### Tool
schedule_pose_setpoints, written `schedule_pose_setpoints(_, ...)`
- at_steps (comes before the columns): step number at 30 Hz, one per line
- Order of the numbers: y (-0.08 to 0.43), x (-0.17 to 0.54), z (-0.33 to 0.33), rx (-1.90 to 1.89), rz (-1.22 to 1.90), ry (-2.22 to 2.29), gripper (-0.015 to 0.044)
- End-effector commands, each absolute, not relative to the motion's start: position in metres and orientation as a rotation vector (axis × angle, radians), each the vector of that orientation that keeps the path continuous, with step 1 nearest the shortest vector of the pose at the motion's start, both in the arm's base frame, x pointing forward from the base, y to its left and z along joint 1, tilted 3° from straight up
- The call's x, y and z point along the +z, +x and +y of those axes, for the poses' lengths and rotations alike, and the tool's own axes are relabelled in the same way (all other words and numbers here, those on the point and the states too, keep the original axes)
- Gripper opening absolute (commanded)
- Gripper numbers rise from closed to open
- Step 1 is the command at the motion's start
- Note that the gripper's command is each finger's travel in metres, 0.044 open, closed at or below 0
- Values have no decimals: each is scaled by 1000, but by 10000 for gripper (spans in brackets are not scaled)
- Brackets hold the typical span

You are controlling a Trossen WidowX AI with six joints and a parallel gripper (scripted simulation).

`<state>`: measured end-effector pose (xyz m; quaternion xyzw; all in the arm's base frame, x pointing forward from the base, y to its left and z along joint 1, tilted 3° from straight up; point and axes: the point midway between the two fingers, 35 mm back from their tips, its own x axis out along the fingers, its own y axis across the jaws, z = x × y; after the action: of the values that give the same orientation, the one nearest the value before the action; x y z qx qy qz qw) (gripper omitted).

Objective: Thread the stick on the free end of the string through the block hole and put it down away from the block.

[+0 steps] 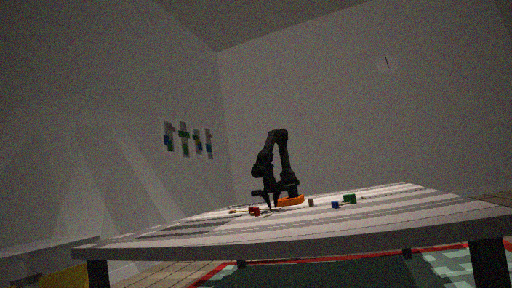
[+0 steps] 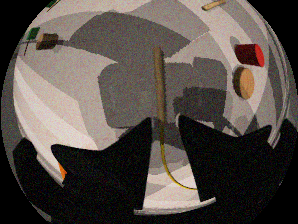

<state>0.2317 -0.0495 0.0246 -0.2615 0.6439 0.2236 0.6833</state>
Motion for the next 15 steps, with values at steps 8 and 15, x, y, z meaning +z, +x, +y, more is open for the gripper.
schedule_pose_setpoints(8,229,13,-50,505,1454,-586,122)
schedule_pose_setpoints(15,230,15,-49,504,1450,-583,17)
